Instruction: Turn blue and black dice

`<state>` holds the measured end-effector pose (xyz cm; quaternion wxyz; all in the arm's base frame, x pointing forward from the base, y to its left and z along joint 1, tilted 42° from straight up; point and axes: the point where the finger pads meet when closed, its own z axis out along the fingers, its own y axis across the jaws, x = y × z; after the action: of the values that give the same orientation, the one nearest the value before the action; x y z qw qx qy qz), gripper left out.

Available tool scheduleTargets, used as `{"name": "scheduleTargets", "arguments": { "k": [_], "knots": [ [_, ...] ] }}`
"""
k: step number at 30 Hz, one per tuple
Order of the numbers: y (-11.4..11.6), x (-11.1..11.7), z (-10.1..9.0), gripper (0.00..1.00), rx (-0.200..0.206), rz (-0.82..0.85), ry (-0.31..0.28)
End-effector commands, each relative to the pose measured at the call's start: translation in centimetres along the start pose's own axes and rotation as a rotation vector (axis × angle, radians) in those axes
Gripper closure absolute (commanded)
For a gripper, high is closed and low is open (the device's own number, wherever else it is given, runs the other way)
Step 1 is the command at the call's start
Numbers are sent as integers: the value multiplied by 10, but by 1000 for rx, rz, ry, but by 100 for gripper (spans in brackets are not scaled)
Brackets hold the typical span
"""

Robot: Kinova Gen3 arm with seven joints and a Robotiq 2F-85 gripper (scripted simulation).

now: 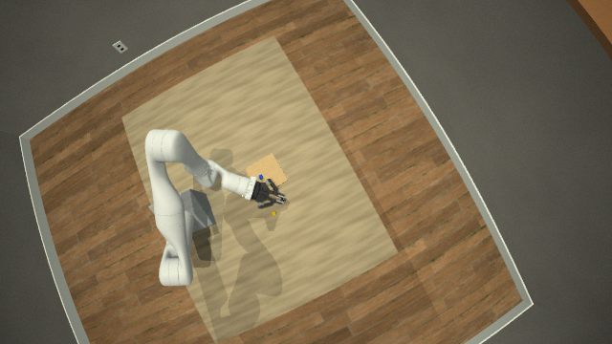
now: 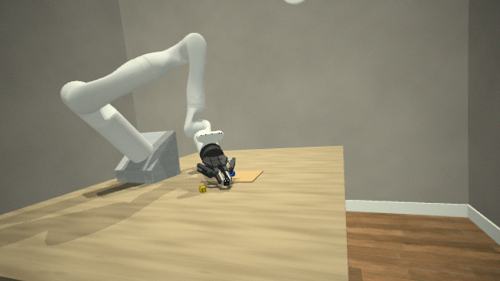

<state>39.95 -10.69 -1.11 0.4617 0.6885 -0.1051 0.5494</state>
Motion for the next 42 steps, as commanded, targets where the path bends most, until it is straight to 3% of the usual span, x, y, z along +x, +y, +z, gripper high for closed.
{"name": "scheduleTargets", "arguments": {
  "k": [1, 42],
  "knots": [
    [0, 0, 0, 89, 0, 1, 1],
    [0, -7, 4, 89, 0, 1, 1]
  ]
}}
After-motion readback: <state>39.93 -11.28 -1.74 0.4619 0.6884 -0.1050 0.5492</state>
